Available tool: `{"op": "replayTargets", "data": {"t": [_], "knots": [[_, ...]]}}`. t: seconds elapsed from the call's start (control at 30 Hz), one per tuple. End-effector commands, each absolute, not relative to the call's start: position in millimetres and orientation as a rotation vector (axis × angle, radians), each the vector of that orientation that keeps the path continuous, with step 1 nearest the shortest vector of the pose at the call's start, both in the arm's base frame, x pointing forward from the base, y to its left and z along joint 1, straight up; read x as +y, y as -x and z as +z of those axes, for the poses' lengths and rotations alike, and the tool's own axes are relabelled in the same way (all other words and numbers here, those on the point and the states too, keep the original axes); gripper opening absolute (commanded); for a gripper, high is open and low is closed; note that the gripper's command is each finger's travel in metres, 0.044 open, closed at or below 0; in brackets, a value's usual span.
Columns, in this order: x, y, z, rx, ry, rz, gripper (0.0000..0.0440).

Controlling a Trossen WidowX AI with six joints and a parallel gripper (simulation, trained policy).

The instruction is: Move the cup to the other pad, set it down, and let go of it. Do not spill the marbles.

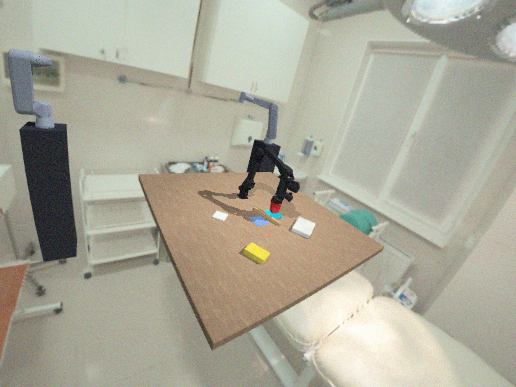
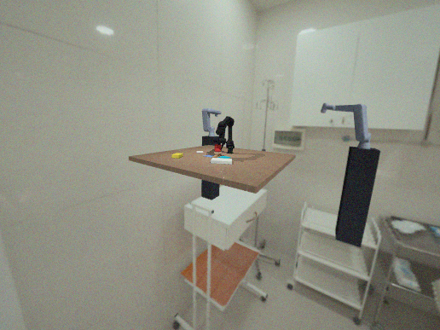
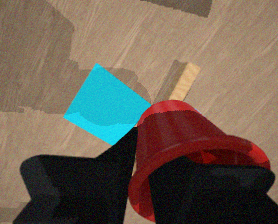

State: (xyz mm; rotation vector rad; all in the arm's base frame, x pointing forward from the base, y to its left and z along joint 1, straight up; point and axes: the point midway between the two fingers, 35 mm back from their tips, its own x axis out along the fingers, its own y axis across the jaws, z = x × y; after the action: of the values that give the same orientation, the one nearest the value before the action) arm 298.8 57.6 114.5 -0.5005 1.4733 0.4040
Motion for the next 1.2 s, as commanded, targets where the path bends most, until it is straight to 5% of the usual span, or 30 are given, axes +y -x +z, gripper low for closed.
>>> {"op": "replayTargets", "data": {"t": [0.0, 0.8, 1.17], "knots": [[68, -297, 113, 1.457, 0.504, 0.416, 0.0000], [108, -266, 67, 1.429, 0.547, 0.440, 0.0002], [109, -269, 67, 1.366, 0.522, 0.440, 0.0090]]}}
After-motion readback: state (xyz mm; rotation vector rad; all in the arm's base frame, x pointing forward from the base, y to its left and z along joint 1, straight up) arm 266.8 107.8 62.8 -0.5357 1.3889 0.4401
